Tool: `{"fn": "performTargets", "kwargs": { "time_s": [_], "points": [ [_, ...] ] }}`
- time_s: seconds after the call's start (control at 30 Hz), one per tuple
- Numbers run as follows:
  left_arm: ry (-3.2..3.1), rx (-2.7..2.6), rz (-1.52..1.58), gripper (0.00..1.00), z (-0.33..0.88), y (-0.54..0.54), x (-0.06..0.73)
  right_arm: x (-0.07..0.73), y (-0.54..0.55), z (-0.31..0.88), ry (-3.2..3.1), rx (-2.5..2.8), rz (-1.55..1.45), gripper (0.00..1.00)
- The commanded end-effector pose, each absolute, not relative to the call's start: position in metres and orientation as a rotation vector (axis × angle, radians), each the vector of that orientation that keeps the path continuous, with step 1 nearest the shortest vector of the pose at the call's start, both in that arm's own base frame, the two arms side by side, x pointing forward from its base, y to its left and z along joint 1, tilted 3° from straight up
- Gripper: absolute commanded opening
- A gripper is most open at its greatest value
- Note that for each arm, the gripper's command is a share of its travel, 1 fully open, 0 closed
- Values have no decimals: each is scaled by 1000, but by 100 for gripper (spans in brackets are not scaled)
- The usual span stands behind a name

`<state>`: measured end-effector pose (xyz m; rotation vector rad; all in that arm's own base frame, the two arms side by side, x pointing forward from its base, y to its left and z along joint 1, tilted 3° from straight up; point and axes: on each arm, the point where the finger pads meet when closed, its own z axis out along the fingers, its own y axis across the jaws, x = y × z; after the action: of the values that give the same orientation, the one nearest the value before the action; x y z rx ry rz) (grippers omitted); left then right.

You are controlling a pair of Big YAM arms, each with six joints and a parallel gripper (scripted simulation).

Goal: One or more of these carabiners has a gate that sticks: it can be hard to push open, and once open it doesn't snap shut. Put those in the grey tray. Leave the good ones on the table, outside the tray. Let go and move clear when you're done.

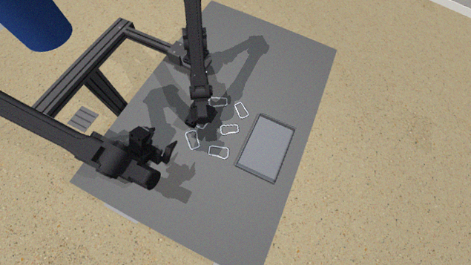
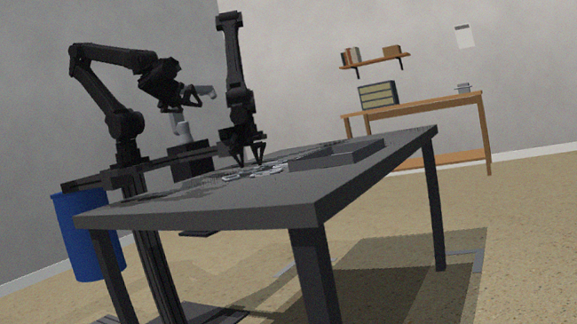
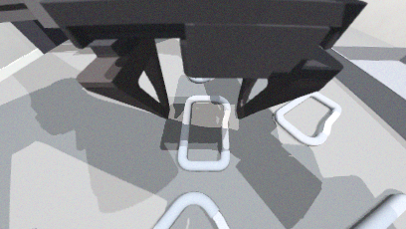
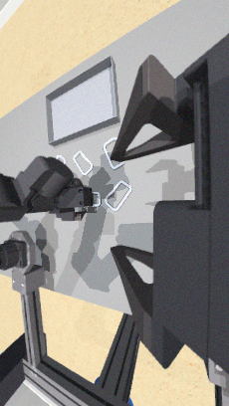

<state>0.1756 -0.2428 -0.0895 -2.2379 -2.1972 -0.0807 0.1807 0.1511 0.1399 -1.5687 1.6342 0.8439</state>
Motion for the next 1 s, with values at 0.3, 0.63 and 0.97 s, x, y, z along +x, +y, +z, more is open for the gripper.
{"fn": "performTargets", "kwargs": {
  "time_s": [0.3,0.63,0.97],
  "points": [
    [-2207,-2279,-66,83,-103,-264,190,192,152,154,1603,-1579,817,100],
    [-2219,-2283,-64,48,-99,-260,188,192,152,154,1603,-1579,817,100],
    [-2212,-2264,-71,82,-102,-256,185,192,152,154,1603,-1579,817,100]
  ]
}}
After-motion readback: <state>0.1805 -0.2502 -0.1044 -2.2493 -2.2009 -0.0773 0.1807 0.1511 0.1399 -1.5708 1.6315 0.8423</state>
